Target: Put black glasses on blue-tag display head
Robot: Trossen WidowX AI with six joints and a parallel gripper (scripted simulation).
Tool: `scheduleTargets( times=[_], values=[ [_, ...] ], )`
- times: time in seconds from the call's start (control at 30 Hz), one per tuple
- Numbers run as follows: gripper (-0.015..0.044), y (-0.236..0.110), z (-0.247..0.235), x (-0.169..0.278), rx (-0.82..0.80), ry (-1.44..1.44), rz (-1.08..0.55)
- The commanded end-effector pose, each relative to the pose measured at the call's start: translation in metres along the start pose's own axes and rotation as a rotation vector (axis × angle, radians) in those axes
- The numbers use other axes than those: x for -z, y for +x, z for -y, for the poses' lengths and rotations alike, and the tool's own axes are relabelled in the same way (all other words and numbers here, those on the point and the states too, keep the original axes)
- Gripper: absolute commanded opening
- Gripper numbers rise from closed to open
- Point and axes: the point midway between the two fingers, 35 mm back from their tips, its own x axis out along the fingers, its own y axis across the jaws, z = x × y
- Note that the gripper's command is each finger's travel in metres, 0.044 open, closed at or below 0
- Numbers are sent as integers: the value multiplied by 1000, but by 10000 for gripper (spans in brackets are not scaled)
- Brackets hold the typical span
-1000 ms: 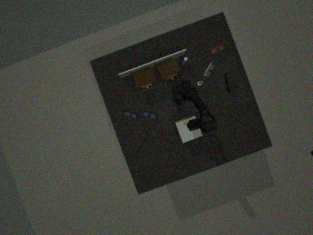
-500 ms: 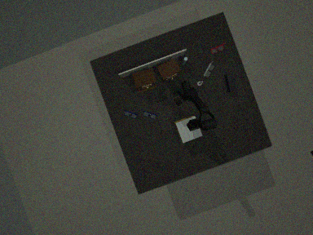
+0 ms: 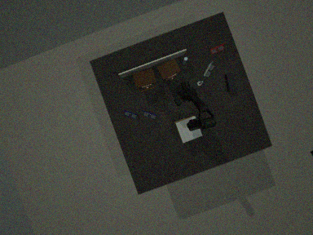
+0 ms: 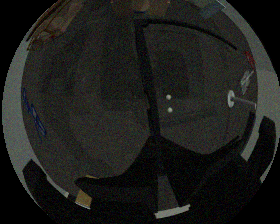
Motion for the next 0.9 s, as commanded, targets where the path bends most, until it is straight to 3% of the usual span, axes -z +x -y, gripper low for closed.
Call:
scheduleTargets(
  times=[0.0, 0.87],
  values=[
    [0, 5, 0, 2, 2, -4, -5],
    [0, 28, -1, 6, 2, -4, -6]
  ],
)
